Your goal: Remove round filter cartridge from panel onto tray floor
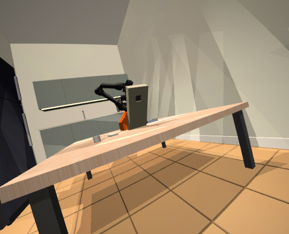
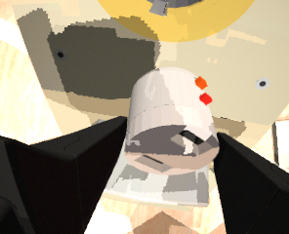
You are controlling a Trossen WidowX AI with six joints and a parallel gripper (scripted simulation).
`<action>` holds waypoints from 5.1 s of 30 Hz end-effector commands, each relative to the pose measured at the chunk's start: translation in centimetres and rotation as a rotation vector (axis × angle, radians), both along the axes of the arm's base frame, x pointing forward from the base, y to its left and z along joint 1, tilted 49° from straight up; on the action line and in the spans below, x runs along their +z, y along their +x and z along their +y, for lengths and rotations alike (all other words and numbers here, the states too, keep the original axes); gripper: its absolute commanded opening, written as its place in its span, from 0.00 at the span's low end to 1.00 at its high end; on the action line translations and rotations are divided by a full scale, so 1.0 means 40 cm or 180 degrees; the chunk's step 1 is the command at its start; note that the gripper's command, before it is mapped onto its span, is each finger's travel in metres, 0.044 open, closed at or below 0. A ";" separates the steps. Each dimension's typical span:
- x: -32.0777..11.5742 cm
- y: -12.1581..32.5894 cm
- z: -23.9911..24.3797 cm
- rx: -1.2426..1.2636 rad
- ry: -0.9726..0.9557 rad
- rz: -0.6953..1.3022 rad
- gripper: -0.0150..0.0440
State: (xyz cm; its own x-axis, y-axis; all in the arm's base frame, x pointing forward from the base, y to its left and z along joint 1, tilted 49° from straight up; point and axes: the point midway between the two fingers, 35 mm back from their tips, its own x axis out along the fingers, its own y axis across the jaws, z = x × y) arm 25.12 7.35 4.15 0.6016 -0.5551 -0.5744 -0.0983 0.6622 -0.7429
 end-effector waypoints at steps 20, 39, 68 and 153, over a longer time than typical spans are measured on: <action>0.126 -0.121 0.140 0.0015 0.0000 0.0014 0.25; -0.037 -0.125 0.253 0.0015 0.0020 0.0009 0.25; -0.400 -0.402 0.393 0.2219 -0.0381 0.2529 0.25; -0.824 -0.790 -0.027 0.3851 -0.0653 0.4252 0.79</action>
State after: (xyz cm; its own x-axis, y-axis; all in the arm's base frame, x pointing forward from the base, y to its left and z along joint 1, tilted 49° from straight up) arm -6.43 6.19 -28.83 -0.0745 -0.3281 -0.9417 -0.9368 -0.3007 0.1789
